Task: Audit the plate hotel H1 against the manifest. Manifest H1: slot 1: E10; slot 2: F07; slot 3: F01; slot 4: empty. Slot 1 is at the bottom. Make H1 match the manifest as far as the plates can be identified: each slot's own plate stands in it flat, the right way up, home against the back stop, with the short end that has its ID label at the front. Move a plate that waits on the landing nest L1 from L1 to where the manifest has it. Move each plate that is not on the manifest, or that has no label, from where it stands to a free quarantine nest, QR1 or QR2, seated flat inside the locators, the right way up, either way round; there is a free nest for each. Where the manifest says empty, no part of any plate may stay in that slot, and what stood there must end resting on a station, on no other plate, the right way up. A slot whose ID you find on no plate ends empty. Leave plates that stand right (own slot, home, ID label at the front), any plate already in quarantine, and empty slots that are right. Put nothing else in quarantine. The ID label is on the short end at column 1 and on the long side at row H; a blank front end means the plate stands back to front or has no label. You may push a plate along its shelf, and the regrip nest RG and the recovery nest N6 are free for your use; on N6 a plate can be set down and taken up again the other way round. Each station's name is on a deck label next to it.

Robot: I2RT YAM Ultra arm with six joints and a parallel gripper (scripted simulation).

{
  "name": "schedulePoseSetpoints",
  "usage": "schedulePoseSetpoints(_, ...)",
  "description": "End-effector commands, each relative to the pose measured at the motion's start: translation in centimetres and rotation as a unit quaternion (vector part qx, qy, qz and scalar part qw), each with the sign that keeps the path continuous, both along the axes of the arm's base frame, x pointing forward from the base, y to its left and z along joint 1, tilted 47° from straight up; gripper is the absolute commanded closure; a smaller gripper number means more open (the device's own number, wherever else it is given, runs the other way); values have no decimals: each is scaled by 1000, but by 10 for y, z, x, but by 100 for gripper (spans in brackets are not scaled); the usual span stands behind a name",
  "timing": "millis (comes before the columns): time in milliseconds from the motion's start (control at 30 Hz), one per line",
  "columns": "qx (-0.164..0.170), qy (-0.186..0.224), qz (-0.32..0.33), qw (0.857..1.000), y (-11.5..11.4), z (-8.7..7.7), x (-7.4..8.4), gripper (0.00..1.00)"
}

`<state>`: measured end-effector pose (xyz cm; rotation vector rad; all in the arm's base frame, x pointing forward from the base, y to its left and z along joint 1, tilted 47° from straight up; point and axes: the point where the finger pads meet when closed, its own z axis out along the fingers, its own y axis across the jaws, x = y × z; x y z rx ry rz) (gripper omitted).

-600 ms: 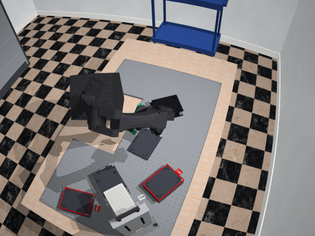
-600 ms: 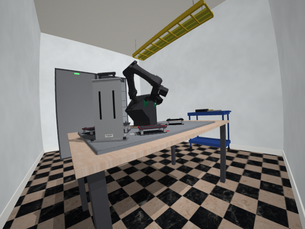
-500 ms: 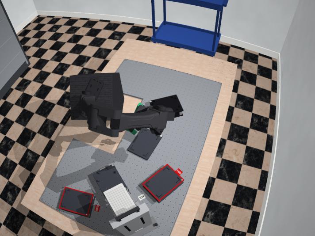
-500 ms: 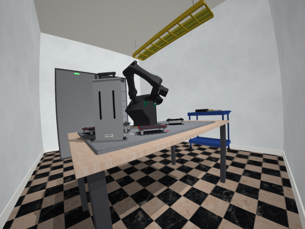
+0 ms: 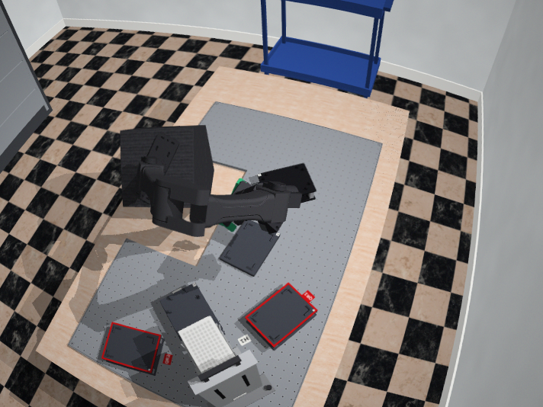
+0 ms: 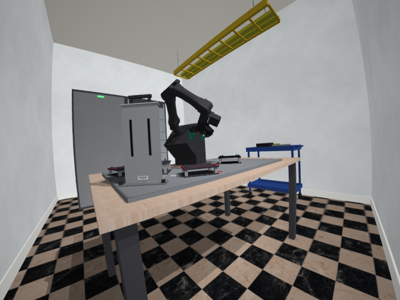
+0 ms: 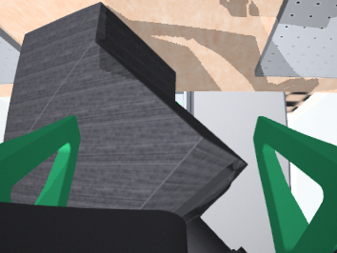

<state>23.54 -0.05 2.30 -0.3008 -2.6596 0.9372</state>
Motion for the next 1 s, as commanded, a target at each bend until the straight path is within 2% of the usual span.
schedulePoseSetpoints(0, -1, -21, 32, 999, 6, 3, 4, 100)
schedulePoseSetpoints(200, -11, -70, 95, 993, 18, 8, 19, 100)
schedulePoseSetpoints(433, -23, -127, 165, 978, 32, 16, 35, 100)
schedulePoseSetpoints(500, -23, -127, 165, 978, 32, 16, 35, 100)
schedulePoseSetpoints(733, -36, -187, 231, 954, 46, 25, 45, 100)
schedulePoseSetpoints(967, -44, -228, 270, 935, 60, 35, 53, 100)
